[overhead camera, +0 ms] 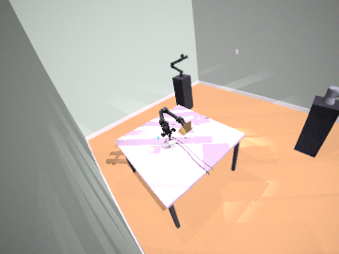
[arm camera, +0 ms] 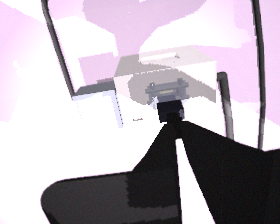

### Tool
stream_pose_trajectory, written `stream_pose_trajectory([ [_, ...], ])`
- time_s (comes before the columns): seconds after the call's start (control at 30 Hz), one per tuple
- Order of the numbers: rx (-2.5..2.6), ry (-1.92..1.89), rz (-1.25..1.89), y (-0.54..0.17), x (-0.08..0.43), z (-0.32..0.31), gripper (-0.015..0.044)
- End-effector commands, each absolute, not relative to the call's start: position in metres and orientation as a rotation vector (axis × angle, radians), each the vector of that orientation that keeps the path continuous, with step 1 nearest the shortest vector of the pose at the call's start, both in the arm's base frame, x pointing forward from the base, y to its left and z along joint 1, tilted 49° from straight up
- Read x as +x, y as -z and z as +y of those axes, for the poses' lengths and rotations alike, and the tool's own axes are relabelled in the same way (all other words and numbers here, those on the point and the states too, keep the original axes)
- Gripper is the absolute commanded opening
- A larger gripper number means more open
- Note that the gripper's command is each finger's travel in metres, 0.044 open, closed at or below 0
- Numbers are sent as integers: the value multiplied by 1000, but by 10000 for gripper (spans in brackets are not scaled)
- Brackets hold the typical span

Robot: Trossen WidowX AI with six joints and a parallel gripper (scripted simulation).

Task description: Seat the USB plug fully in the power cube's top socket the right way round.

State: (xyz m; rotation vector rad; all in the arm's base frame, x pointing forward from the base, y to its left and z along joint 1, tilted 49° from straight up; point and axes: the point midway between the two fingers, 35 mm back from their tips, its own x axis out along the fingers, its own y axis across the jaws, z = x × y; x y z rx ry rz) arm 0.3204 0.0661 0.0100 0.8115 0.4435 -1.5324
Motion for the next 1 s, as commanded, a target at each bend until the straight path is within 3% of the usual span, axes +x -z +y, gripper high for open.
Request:
stream_pose_trajectory([
  [0.0, 810, 1534, 451, -9, 319, 65, 0],
  [0.97, 815, 1532, 454, -6, 319, 63, 0],
])
